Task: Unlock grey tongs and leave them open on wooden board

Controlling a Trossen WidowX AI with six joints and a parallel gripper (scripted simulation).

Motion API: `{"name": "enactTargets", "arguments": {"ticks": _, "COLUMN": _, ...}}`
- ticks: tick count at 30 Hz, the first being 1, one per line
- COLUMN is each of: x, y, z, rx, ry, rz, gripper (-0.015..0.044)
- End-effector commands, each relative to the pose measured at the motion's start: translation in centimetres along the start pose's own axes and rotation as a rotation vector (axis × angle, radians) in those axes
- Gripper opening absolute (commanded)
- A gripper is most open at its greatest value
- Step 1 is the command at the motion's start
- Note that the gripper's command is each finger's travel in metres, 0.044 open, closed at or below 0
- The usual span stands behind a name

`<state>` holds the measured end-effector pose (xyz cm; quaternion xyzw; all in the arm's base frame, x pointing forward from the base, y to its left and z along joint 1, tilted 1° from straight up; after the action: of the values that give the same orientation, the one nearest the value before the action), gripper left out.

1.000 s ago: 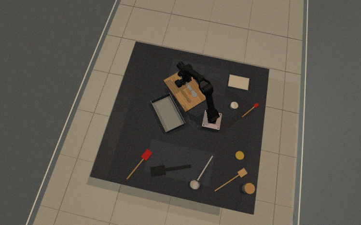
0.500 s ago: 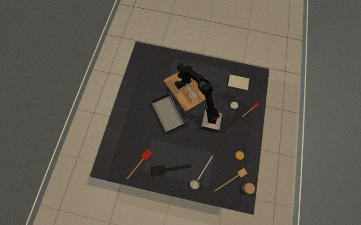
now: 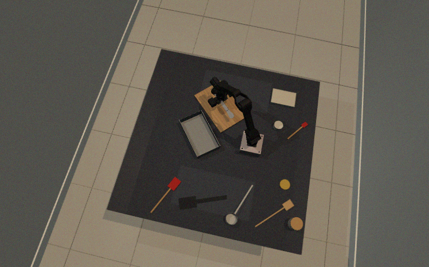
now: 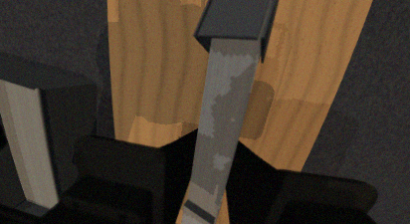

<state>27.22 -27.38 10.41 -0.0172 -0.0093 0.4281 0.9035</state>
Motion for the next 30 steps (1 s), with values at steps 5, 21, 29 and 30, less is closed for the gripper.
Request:
{"name": "enactTargets", "arguments": {"ticks": 5, "x": 0.0, "y": 0.0, "z": -0.2, "rx": 0.002, "ry": 0.000, "rz": 0.000, "gripper": -0.0071}}
{"name": "enactTargets", "arguments": {"ticks": 21, "x": 0.0, "y": 0.0, "z": -0.2, "rx": 0.002, "ry": 0.000, "rz": 0.000, "gripper": 0.0349}}
{"name": "enactTargets", "arguments": {"ticks": 29, "x": -1.5, "y": -0.2, "z": 0.6, "rx": 0.002, "ry": 0.001, "rz": 0.000, "gripper": 0.0440}}
{"name": "enactTargets", "arguments": {"ticks": 30, "x": -2.5, "y": -0.3, "z": 1.2, "rx": 0.002, "ry": 0.002, "rz": 0.000, "gripper": 0.0440}}
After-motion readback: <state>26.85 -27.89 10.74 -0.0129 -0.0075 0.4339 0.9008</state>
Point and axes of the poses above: the point midway between the two fingers, 35 mm back from their tips, its own z axis back along the fingers, its own x axis across the jaws, y = z × x, the point moved 9 cm from there along z, back along the fingers, and after that the axes turned 7 degrees about z, right-handed, at the moved point
